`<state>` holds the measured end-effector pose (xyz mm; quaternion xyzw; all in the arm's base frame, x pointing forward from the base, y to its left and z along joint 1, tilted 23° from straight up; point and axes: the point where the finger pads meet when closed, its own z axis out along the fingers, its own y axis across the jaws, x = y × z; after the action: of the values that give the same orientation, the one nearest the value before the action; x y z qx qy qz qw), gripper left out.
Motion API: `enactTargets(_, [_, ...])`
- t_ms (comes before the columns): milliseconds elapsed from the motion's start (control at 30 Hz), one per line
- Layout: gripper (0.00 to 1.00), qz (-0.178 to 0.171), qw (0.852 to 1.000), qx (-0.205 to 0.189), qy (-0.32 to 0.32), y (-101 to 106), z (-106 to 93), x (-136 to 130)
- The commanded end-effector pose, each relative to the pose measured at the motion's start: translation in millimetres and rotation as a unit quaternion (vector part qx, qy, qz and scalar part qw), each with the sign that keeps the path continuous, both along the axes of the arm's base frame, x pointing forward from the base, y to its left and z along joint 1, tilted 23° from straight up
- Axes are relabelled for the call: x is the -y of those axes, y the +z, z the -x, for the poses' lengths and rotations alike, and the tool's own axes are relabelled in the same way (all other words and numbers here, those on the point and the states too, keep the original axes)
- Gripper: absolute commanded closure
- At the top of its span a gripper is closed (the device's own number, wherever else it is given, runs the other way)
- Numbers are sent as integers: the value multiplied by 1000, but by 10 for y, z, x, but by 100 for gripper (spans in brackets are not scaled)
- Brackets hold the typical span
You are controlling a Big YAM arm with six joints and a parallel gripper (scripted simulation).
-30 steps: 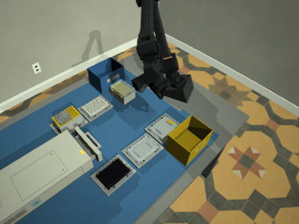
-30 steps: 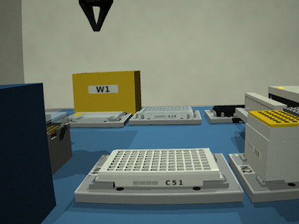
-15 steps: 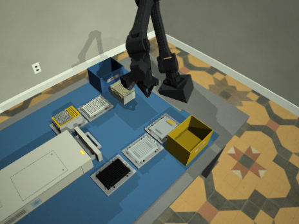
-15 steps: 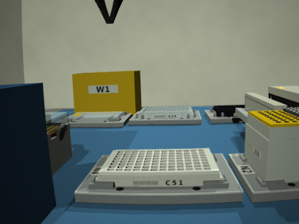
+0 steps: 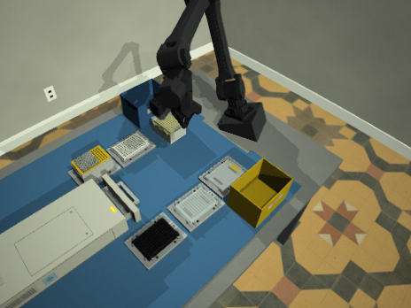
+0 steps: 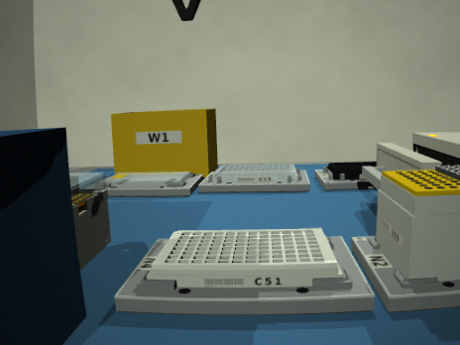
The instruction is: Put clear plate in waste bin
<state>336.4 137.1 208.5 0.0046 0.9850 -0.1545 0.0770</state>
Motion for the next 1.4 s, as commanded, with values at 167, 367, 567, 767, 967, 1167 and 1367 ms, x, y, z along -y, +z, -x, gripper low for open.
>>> enactTargets(167, [100, 29, 999, 12, 19, 404, -333, 230])
enactTargets(367, [100, 23, 999, 21, 19, 569, -366, 360])
enactTargets(567, [100, 23, 999, 23, 20, 586, -381, 369])
enactTargets(767, [100, 22, 999, 23, 24, 589, -374, 343])
enactTargets(967, [100, 22, 999, 24, 21, 589, -374, 344])
enactTargets(1167, [100, 22, 999, 24, 21, 589, -374, 344])
enactTargets(1367, [100, 22, 999, 24, 21, 589, -374, 344])
